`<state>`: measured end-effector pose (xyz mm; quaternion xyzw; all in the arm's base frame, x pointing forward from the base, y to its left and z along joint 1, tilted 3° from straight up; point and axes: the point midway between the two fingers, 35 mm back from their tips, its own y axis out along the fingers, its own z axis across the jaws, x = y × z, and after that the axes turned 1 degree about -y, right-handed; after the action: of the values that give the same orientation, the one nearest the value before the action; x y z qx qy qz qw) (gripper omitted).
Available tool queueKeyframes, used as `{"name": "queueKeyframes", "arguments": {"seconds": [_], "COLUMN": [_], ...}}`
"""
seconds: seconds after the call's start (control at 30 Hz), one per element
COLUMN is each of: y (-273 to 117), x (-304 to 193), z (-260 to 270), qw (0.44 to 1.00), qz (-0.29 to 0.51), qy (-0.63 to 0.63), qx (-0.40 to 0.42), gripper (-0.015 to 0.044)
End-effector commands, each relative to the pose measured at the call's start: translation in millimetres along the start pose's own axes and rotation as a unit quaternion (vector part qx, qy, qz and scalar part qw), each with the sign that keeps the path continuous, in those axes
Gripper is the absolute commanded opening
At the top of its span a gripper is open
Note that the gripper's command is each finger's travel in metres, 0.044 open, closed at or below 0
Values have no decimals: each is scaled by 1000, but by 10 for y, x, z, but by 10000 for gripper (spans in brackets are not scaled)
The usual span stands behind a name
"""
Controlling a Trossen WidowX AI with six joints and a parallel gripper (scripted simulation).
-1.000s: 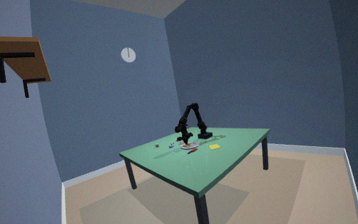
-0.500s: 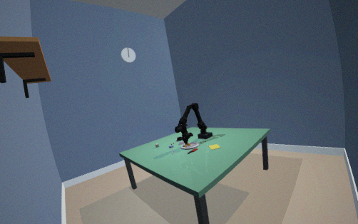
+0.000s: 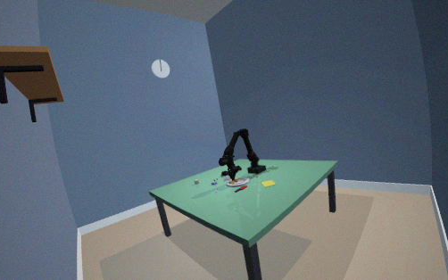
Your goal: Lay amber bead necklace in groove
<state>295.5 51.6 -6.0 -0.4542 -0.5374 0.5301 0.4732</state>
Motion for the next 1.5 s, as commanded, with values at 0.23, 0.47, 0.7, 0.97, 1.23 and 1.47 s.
{"name": "queueKeyframes", "arguments": {"seconds": [0.23,0.47,0.7,0.97,1.23,1.47], "y": [-63,-62,3,24,-6,-24], "x": [-61,-118,-118,-118,-114,-116], "z": [68,120,121,121,97,105], "qw": [1000,1000,1000,1000,1000,1000], "qz": [1,1,1,1,0,0], "qy": [-2,-2,-2,-2,1,0], "qx": [3,4,4,4,-1,0], "gripper": [0,0,0,0,184,367]}}
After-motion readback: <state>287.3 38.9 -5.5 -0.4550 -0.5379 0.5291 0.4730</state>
